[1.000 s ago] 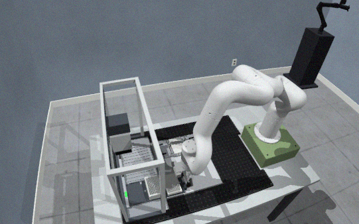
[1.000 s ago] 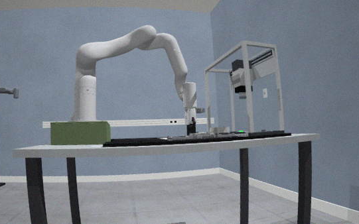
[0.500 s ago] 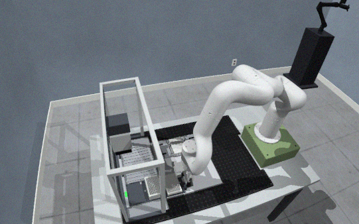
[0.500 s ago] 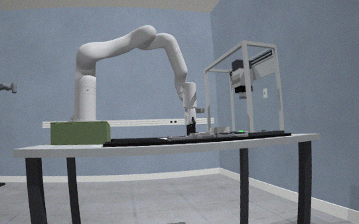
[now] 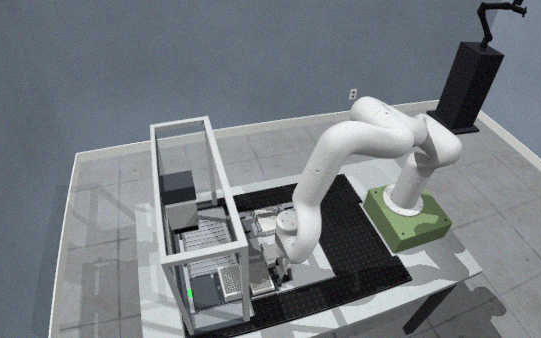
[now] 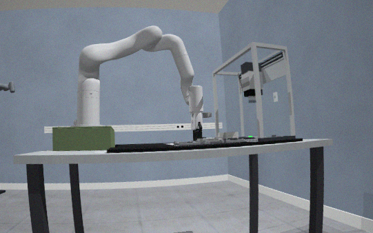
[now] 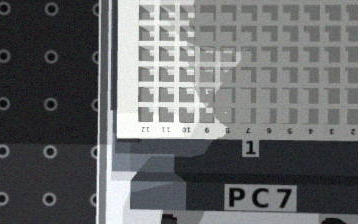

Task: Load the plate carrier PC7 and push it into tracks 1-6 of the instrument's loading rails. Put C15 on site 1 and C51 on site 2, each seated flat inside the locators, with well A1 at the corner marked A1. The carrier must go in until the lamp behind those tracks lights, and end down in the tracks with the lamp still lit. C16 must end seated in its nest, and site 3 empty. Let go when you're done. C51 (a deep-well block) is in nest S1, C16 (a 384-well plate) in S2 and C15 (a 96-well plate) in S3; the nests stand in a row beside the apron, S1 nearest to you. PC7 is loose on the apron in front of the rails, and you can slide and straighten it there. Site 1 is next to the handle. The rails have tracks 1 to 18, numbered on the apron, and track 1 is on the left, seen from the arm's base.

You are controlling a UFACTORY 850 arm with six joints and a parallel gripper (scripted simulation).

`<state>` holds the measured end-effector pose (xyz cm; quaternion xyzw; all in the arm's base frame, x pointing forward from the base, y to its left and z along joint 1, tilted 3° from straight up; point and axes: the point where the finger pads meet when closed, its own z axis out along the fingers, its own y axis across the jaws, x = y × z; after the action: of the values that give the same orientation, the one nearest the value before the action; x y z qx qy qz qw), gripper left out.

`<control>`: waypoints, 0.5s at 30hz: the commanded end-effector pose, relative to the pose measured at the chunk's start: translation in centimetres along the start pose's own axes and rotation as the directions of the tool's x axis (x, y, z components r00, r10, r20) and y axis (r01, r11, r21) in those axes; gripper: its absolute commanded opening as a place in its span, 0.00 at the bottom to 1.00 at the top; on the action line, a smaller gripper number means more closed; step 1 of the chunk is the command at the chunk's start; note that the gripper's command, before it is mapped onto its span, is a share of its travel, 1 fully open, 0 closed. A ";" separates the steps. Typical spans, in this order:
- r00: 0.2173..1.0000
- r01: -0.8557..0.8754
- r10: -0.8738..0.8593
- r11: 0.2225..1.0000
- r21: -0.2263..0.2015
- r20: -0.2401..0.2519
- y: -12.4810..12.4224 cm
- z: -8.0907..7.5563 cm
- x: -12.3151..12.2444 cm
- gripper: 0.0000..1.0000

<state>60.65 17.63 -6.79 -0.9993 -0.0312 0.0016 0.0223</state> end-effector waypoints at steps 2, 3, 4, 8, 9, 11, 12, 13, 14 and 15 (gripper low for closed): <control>1.000 0.000 0.000 1.000 0.000 -0.002 0.0 -0.6 0.1 0.82; 1.000 0.000 0.000 1.000 0.000 -0.002 0.0 -0.8 0.1 0.82; 1.000 0.000 0.000 1.000 0.000 -0.002 0.0 -0.9 0.1 0.82; 1.000 0.000 0.000 1.000 0.000 -0.002 0.0 -1.6 0.1 0.82; 1.000 0.000 0.000 1.000 0.000 -0.002 0.0 -1.6 0.1 0.82; 1.000 0.000 0.000 1.000 0.000 -0.002 0.0 -1.8 0.1 0.82; 1.000 0.000 0.000 1.000 0.000 -0.002 0.0 -1.9 0.1 0.82; 1.000 0.000 0.000 1.000 0.000 -0.002 0.0 -2.1 0.1 0.82; 1.000 0.000 0.000 1.000 0.000 -0.002 0.0 -2.3 0.1 0.82; 1.000 0.000 0.000 1.000 0.000 -0.002 0.0 -2.4 0.1 0.82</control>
<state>60.64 17.54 -4.96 -0.9993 -0.0312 0.0018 0.0223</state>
